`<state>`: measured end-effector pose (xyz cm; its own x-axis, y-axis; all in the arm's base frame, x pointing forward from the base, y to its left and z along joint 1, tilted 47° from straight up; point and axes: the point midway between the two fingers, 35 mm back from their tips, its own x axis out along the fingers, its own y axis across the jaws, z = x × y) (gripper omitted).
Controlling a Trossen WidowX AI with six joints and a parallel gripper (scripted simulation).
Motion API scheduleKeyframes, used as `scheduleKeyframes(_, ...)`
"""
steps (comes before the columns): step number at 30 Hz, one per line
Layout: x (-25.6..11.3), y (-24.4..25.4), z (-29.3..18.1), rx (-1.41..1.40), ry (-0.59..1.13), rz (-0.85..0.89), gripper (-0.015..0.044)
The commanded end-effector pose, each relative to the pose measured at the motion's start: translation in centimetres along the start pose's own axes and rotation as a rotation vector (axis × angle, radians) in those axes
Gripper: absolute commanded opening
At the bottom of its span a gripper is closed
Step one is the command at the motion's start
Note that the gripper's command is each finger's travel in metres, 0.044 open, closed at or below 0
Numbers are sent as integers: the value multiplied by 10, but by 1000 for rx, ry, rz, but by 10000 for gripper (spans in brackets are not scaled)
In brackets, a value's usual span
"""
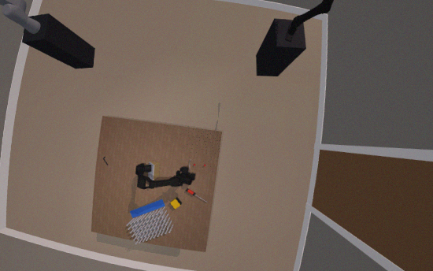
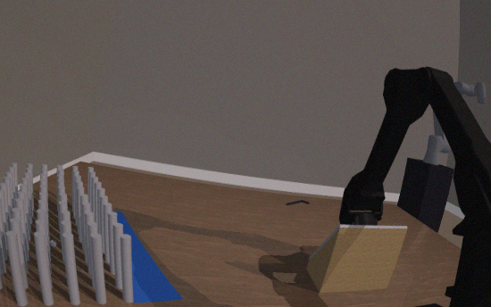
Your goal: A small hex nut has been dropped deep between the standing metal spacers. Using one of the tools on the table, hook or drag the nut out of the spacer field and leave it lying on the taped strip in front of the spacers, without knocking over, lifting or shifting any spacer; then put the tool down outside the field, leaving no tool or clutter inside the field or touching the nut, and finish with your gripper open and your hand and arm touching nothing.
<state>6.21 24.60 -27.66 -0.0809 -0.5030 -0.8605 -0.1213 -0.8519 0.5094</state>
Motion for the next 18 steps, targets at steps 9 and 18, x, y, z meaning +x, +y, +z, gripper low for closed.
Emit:
scheduleKeyframes(9, 11, 4, 0, 1, 6, -16, 0)
scheduleKeyframes(18, 11, 4, 0, 2, 7, -41, 0)
